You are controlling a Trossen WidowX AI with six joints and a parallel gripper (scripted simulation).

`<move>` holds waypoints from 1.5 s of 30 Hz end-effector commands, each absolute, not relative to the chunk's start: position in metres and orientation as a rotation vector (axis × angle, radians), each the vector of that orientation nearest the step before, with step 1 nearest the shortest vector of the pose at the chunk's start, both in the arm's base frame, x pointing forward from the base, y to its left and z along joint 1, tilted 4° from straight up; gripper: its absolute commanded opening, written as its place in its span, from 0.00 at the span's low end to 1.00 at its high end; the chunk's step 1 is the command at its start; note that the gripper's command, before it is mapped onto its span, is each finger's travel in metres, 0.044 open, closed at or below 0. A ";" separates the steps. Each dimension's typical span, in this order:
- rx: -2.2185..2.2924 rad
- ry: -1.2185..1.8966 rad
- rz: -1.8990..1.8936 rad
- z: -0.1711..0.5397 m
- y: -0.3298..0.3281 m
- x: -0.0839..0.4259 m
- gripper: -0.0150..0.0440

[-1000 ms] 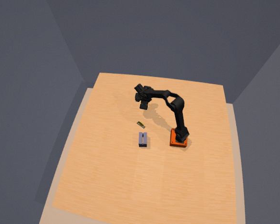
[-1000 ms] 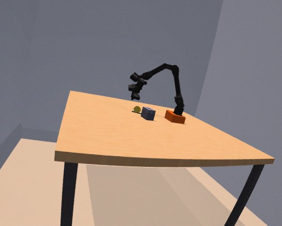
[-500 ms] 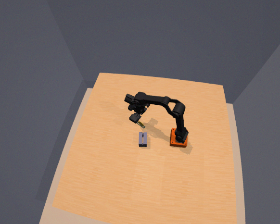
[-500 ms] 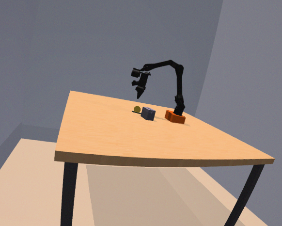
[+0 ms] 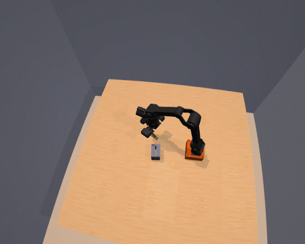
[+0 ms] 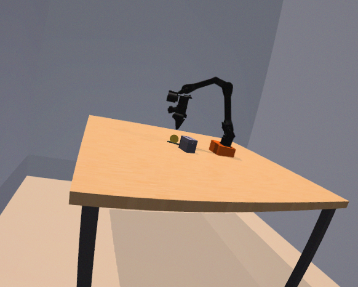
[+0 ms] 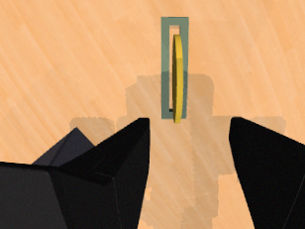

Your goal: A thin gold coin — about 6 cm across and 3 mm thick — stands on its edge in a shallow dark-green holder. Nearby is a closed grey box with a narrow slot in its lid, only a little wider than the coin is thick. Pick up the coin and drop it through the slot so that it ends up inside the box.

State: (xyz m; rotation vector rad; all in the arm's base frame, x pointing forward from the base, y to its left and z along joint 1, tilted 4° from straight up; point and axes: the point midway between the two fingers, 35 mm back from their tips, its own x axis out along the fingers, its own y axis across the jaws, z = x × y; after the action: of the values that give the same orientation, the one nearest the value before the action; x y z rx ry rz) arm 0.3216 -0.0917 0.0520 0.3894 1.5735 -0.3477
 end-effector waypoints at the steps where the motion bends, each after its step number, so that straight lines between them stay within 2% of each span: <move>1: 0.396 1.571 -0.348 0.045 -0.091 0.322 0.53; 45: 0.396 1.571 -0.348 -0.027 -0.088 0.322 0.53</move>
State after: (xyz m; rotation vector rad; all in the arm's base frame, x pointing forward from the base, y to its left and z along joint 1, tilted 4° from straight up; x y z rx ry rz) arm 0.3234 -0.0895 -0.0194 0.3899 1.5659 -0.3477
